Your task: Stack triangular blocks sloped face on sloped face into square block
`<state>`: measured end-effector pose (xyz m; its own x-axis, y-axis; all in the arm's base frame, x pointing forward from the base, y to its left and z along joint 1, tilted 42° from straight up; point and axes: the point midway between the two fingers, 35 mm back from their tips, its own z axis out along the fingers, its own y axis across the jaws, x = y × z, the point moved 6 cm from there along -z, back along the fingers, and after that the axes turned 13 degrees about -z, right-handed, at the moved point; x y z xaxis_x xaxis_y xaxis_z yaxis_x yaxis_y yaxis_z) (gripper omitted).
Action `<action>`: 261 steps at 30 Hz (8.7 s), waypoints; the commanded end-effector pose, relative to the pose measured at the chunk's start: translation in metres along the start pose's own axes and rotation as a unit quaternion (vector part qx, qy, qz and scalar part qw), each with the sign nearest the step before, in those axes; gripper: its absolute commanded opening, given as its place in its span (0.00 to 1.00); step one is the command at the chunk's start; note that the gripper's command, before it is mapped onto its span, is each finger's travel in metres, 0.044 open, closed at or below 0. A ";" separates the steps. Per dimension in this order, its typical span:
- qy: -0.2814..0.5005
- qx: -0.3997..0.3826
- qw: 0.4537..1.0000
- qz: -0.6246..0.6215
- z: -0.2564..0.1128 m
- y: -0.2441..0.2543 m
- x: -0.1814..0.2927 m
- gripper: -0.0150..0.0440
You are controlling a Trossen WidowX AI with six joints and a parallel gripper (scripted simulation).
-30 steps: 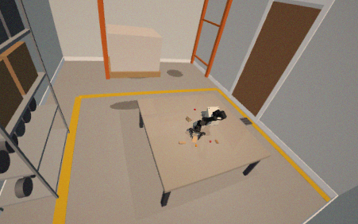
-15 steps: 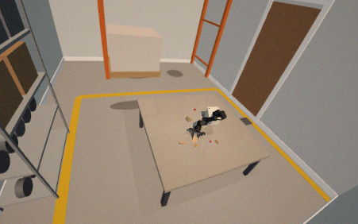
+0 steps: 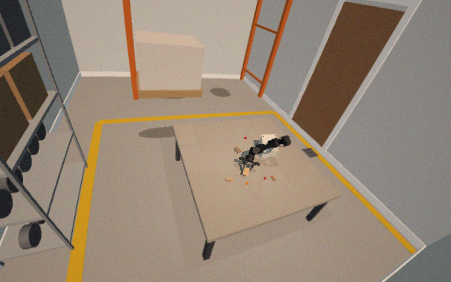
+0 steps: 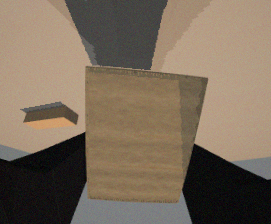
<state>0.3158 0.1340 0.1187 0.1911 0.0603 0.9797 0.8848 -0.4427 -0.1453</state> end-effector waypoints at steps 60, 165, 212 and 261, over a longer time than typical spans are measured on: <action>-0.088 -0.097 0.743 0.657 -0.005 0.036 0.047 0.25; 0.064 -0.405 -0.237 0.881 -0.111 0.088 0.011 0.25; 0.034 -0.384 -0.248 0.888 -0.287 0.072 -0.126 0.25; 0.029 -0.381 -0.247 0.890 -0.193 0.083 -0.179 0.25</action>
<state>0.2734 -0.0869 -0.0417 -0.8044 -0.4274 -0.4127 -0.5922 0.6316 0.5004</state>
